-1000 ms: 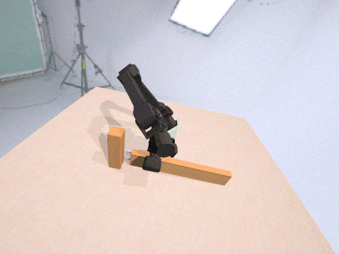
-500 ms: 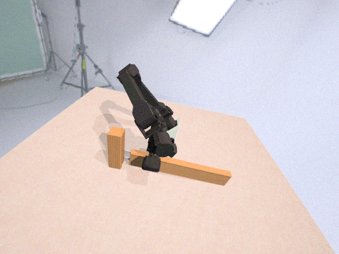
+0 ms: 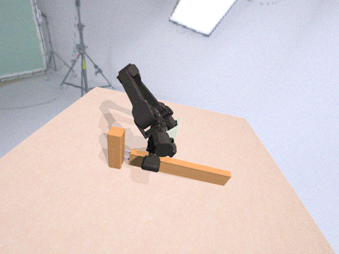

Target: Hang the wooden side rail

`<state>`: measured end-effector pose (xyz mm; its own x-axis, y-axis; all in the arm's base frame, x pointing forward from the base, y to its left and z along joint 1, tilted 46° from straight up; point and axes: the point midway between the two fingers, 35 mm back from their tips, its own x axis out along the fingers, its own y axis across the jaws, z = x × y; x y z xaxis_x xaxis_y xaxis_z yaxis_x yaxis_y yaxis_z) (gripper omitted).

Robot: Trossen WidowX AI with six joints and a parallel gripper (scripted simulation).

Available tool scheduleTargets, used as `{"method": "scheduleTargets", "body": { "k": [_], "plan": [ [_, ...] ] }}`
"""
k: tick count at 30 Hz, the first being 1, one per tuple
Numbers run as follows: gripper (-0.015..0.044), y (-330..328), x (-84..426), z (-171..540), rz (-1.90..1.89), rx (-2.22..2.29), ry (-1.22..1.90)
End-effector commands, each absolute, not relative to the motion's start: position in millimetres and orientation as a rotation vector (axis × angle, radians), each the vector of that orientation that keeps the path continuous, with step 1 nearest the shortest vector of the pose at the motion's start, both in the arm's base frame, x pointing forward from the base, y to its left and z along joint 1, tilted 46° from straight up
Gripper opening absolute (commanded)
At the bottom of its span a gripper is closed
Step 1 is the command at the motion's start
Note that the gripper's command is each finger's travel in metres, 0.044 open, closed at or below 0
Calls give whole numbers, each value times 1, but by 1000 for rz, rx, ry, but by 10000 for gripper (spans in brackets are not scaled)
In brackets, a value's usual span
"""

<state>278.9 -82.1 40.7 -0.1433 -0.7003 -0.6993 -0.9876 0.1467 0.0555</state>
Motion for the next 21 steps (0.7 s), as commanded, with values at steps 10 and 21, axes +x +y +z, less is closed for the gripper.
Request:
{"method": "scheduleTargets", "body": {
  "k": [10, 21],
  "plan": [
    [0, -81, 283, 45, 712, -1615, 1895],
    [0, -82, 283, 46, 712, -1615, 1895]
  ]
}}
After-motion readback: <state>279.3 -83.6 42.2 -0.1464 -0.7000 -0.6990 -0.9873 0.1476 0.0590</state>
